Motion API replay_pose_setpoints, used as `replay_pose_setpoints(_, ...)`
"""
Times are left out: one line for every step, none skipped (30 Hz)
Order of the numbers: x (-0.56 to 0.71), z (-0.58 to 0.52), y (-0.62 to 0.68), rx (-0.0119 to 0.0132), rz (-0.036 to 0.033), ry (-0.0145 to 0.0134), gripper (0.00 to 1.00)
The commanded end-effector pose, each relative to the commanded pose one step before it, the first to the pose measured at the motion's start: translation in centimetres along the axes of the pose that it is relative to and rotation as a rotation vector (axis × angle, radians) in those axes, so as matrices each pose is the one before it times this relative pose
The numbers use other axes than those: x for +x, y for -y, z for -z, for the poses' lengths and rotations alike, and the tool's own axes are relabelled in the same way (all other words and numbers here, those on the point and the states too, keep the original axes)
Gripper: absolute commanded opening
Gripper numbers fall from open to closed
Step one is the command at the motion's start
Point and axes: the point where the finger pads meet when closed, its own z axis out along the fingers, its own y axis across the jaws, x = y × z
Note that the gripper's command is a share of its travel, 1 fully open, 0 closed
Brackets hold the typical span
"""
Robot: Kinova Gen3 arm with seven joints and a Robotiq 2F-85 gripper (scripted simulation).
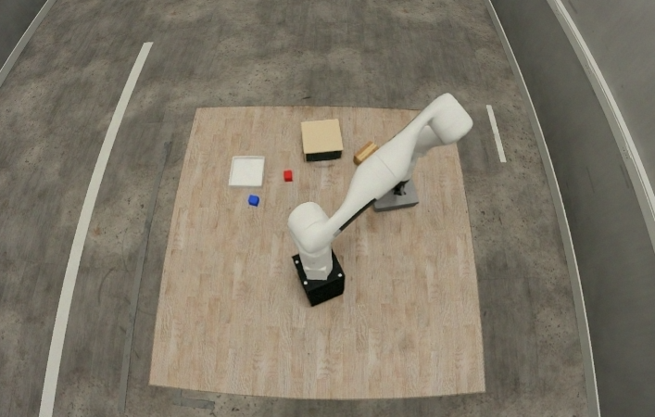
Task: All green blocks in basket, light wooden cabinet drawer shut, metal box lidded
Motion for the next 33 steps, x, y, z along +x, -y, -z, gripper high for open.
replay_pose_setpoints(-0.048, 0.041, -0.029, -0.00066, -0.00002, 0.00101, 0.10)
replay_pose_setpoints(0.000, 0.000, 0.000, 0.00000, 0.00000, 0.00000, 0.10)
replay_pose_setpoints(0.000, 0.000, 0.000, 0.00000, 0.00000, 0.00000, 0.10)
replay_pose_setpoints(0.000, 0.000, 0.000, 0.00000, 0.00000, 0.00000, 0.10)
replay_pose_setpoints(0.000, 0.000, 0.000, 0.00000, 0.00000, 0.00000, 0.10)
replay_pose_setpoints(0.000, 0.000, 0.000, 0.00000, 0.00000, 0.00000, 0.10)
replay_pose_setpoints(0.000, 0.000, 0.000, 0.00000, 0.00000, 0.00000, 0.10)
replay_pose_setpoints(0.000, 0.000, 0.000, 0.00000, 0.00000, 0.00000, 0.10)
replay_pose_setpoints(0.000, 0.000, 0.000, 0.00000, 0.00000, 0.00000, 0.10)
replay_pose_setpoints(0.000, 0.000, 0.000, 0.00000, 0.00000, 0.00000, 0.10)
replay_pose_setpoints(0.000, 0.000, 0.000, 0.00000, 0.00000, 0.00000, 0.10)
replay_pose_setpoints(0.000, 0.000, 0.000, 0.00000, 0.00000, 0.00000, 0.10)
replay_pose_setpoints(0.000, 0.000, 0.000, 0.00000, 0.00000, 0.00000, 0.10)
replay_pose_setpoints(0.000, 0.000, 0.000, 0.00000, 0.00000, 0.00000, 0.10)
replay_pose_setpoints(0.000, 0.000, 0.000, 0.00000, 0.00000, 0.00000, 0.10)
replay_pose_setpoints(0.000, 0.000, 0.000, 0.00000, 0.00000, 0.00000, 0.10)
replay_pose_setpoints(0.000, 0.001, 0.000, 0.00000, 0.00000, 0.00000, 0.10)
replay_pose_setpoints(0.000, 0.004, 0.000, 0.00000, 0.00000, 0.00000, 0.10)
replay_pose_setpoints(0.000, 0.009, 0.000, 0.00000, 0.00000, 0.00000, 0.10)
replay_pose_setpoints(0.000, 0.018, 0.000, 0.00000, 0.00000, 0.00000, 0.10)
replay_pose_setpoints(0.000, 0.000, 0.000, 0.00000, 0.00000, 0.00000, 0.10)
replay_pose_setpoints(0.000, 0.000, 0.000, 0.00000, 0.00000, 0.00000, 0.10)
replay_pose_setpoints(0.000, 0.028, 0.000, 0.00000, 0.00000, 0.00000, 0.10)
replay_pose_setpoints(0.000, 0.041, 0.000, 0.00000, 0.00000, 0.00000, 0.10)
replay_pose_setpoints(0.000, 0.055, 0.000, 0.00000, 0.00000, 0.00000, 0.10)
replay_pose_setpoints(0.000, 0.070, 0.000, 0.00000, 0.00000, 0.00000, 0.10)
replay_pose_setpoints(0.000, 0.087, 0.000, 0.00000, 0.00000, 0.00000, 0.10)
replay_pose_setpoints(0.000, 0.104, 0.000, 0.00000, 0.00001, 0.00000, 0.10)
replay_pose_setpoints(0.000, 0.123, 0.000, 0.00000, 0.00000, 0.00000, 0.10)
replay_pose_setpoints(0.000, 0.142, 0.000, 0.00000, -0.00001, 0.00000, 0.10)
replay_pose_setpoints(0.000, 0.161, 0.000, 0.00000, 0.00000, 0.00000, 0.10)
replay_pose_setpoints(0.000, 0.180, 0.000, 0.00000, 0.00001, 0.00000, 0.10)
replay_pose_setpoints(0.000, 0.199, 0.000, -0.00001, -0.00001, 0.00000, 0.10)
